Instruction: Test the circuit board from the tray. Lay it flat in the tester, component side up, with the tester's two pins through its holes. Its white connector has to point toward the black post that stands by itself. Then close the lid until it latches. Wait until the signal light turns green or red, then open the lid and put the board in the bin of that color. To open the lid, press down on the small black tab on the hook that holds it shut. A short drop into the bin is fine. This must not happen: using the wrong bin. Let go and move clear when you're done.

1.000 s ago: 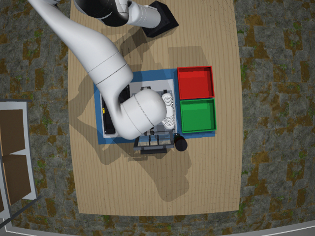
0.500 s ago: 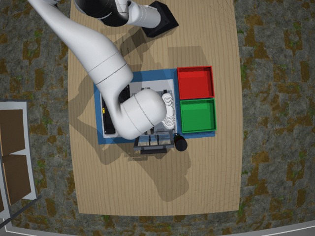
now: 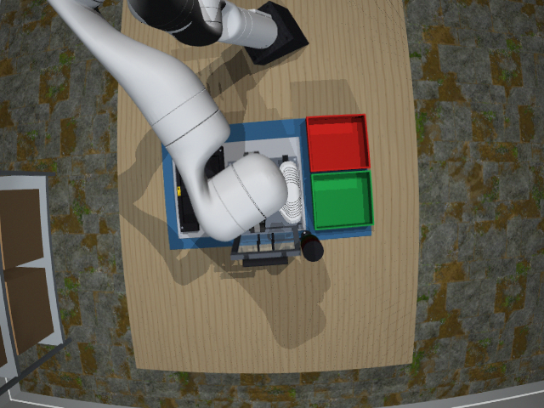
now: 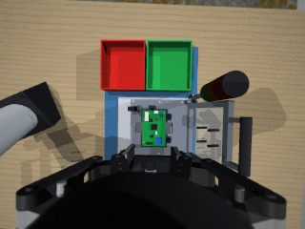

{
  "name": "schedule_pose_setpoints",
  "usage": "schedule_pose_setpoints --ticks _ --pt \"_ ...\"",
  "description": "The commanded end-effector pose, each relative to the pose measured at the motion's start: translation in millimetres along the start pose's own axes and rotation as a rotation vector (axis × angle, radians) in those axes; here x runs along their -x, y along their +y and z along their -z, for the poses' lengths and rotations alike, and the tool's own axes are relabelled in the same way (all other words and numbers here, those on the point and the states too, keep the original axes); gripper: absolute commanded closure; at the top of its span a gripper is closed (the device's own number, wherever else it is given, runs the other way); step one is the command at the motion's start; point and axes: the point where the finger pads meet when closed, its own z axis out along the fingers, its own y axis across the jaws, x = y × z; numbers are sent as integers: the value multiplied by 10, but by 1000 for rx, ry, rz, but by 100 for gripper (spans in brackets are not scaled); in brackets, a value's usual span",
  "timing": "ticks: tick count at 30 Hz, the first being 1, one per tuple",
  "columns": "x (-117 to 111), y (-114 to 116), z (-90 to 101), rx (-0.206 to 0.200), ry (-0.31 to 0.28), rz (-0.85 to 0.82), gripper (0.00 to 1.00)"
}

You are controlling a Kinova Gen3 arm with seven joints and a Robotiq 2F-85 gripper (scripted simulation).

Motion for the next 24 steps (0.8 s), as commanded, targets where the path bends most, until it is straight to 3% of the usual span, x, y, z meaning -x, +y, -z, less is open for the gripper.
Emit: schedule_pose_setpoints --ticks 1,13,24 --pt "-2 2 3 1 1 0 50" --pt "-2 106 4 1 0 0 50" --pt "-1 676 4 1 0 0 50"
